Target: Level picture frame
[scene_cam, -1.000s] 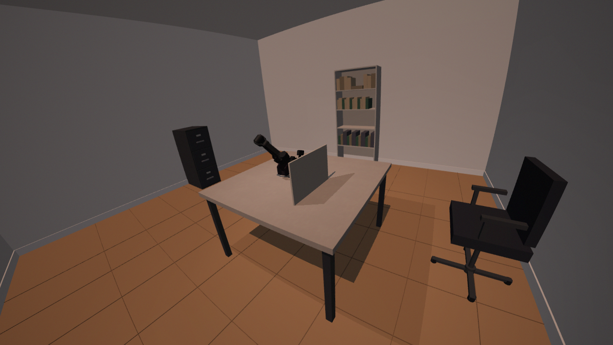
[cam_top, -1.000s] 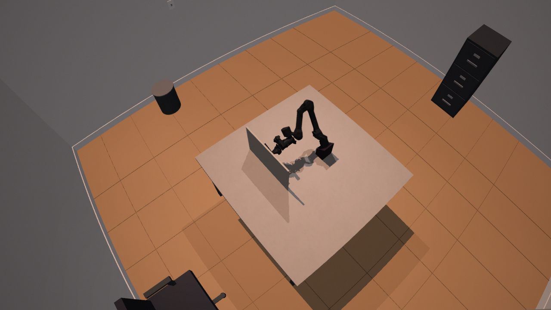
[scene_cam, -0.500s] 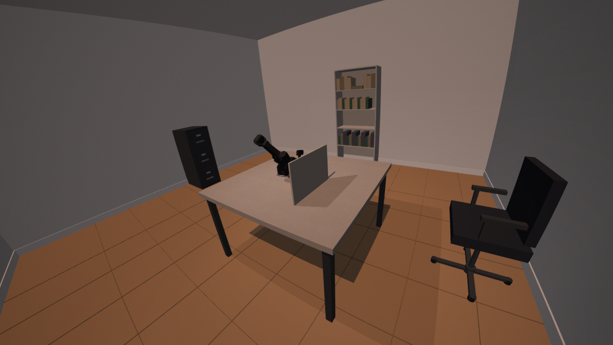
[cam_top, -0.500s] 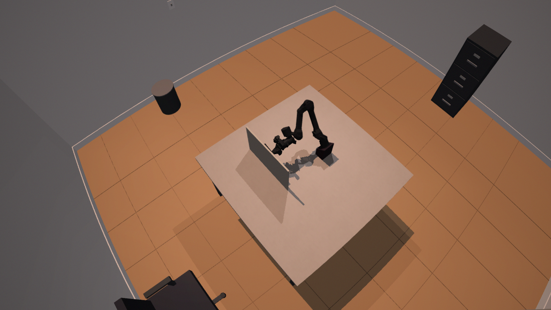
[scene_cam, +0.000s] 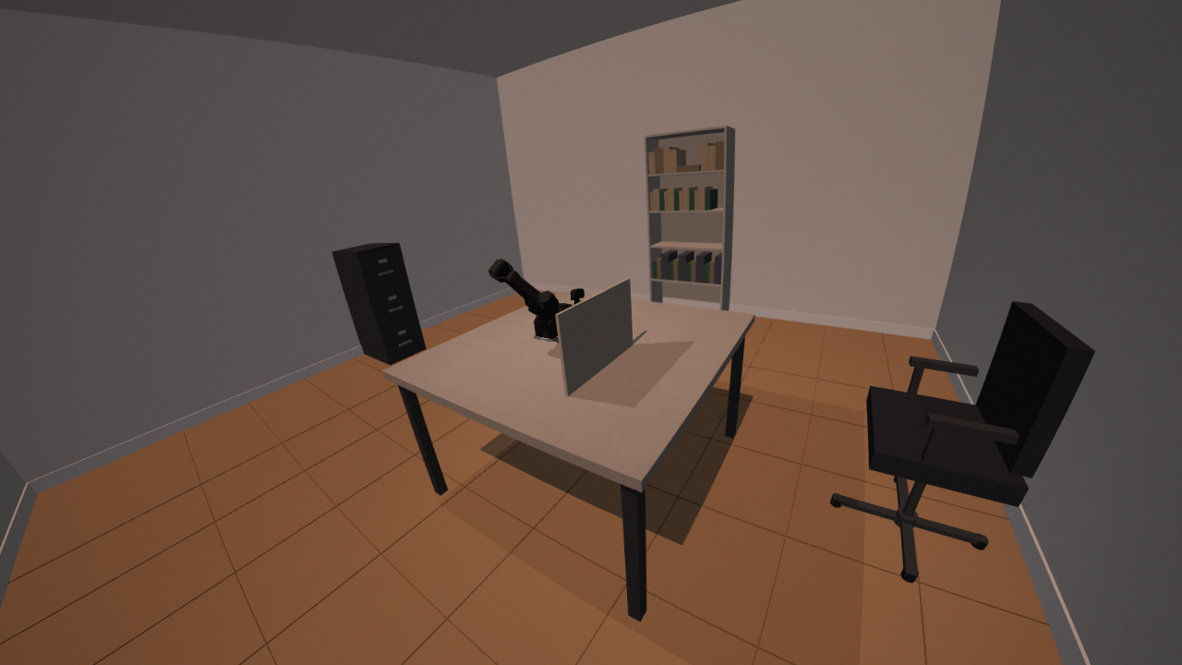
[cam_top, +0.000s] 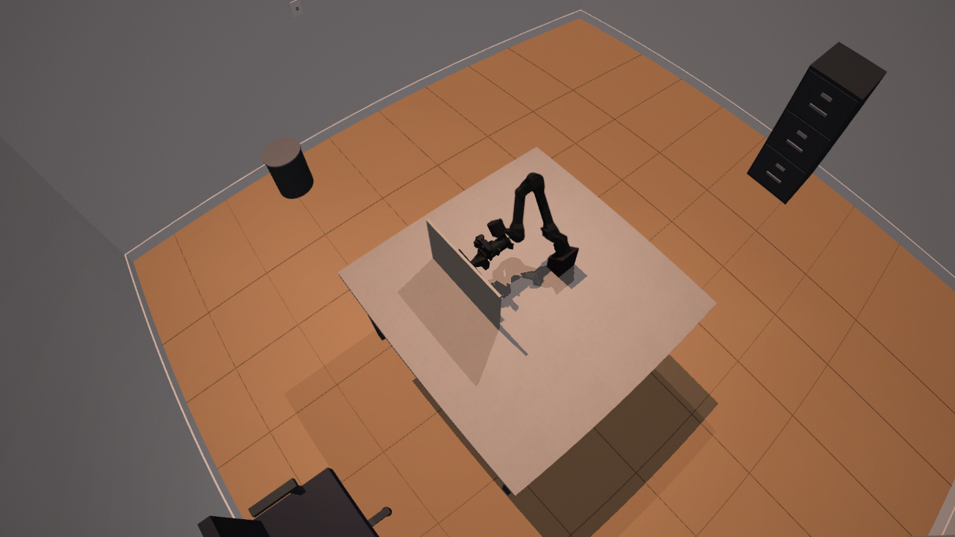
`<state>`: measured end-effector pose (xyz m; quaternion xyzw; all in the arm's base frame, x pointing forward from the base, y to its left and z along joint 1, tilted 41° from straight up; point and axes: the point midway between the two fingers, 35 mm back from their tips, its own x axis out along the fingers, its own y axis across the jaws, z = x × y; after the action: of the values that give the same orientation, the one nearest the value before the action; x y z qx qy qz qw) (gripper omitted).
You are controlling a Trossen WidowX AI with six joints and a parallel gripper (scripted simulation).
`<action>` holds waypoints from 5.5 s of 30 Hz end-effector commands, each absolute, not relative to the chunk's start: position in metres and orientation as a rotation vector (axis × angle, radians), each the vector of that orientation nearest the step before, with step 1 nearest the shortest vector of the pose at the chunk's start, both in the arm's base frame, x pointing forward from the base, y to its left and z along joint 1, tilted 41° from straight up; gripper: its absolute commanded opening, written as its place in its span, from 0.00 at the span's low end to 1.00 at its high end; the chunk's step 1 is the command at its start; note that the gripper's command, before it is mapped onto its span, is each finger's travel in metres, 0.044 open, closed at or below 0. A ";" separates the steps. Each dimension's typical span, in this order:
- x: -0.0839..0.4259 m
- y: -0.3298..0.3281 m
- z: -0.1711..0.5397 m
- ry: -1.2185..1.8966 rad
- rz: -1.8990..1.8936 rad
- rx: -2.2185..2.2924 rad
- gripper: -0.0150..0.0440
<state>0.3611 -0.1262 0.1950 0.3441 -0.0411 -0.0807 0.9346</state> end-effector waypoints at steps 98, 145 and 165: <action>0.171 -0.067 0.215 -0.039 -0.140 0.501 0.69; 0.171 -0.067 0.215 -0.039 -0.140 0.501 0.69; 0.171 -0.067 0.215 -0.039 -0.140 0.501 0.69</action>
<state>0.1707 -0.0678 0.2154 0.2484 -0.0200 -0.0714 0.9658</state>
